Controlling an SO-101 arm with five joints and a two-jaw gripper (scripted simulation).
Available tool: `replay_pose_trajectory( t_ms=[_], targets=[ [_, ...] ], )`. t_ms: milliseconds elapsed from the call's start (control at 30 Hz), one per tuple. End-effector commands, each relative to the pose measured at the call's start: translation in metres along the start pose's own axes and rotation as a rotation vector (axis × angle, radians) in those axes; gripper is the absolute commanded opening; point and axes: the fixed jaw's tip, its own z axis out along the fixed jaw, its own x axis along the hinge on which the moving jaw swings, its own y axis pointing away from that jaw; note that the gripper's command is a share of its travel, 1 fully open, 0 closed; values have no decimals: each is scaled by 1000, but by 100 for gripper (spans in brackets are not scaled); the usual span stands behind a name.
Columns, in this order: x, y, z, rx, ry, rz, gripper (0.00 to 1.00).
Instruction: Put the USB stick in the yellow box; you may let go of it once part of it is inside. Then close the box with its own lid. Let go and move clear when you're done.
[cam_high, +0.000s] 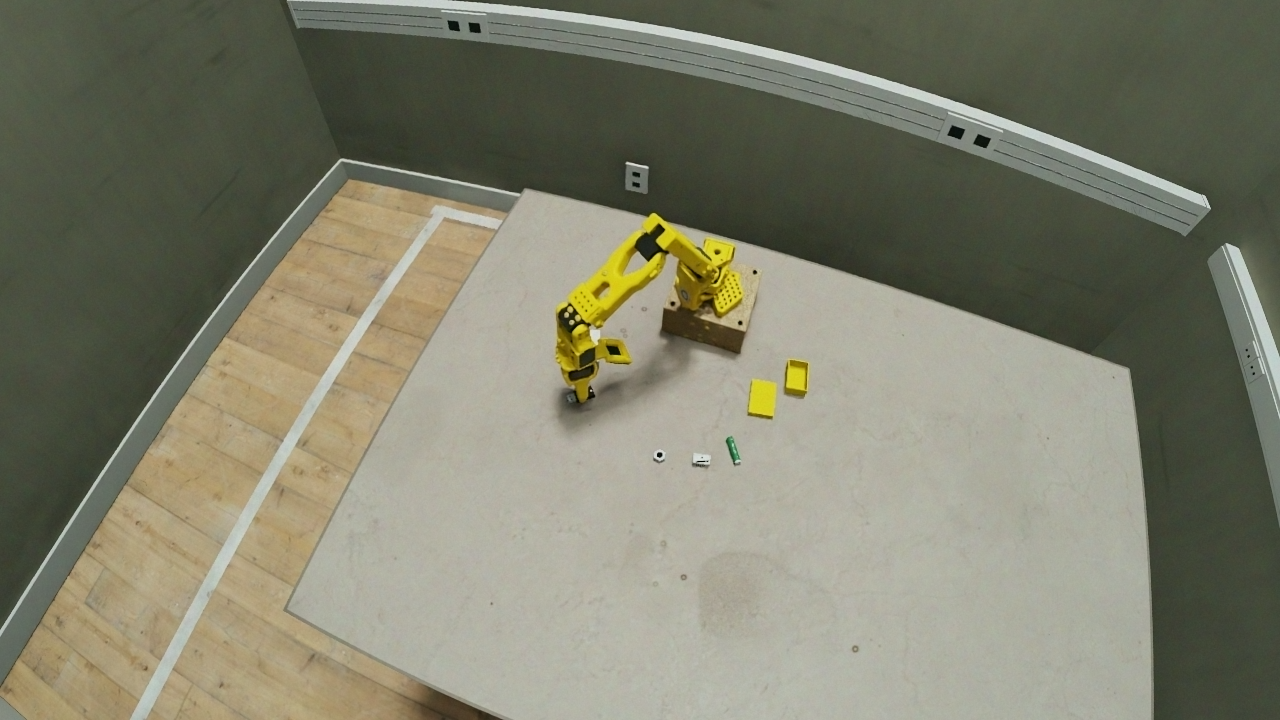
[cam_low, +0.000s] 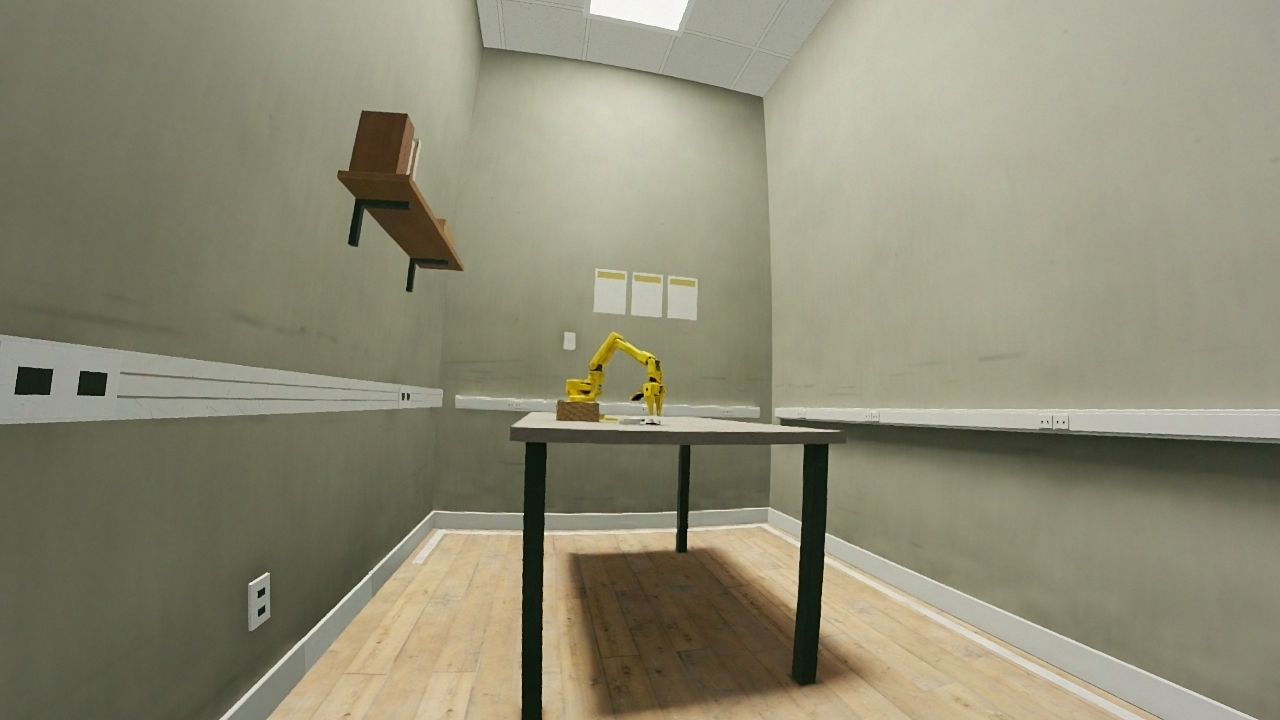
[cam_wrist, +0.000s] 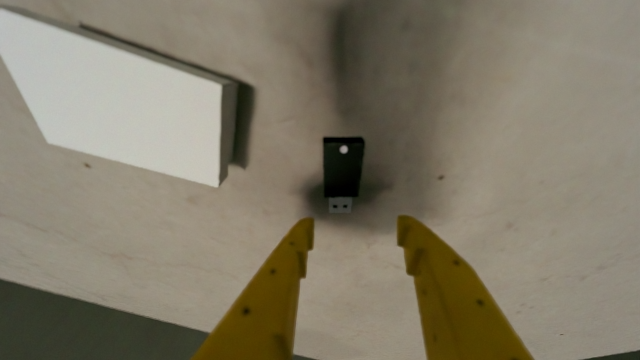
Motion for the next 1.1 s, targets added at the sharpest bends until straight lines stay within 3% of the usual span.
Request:
replay_pose_trajectory(
  t_ms=[0, 1067],
  targets=[
    [-6, 0, 6, -5, -28, -3, 20],
    [-9, -1, -8, -5, -28, -3, 20]
  ],
)
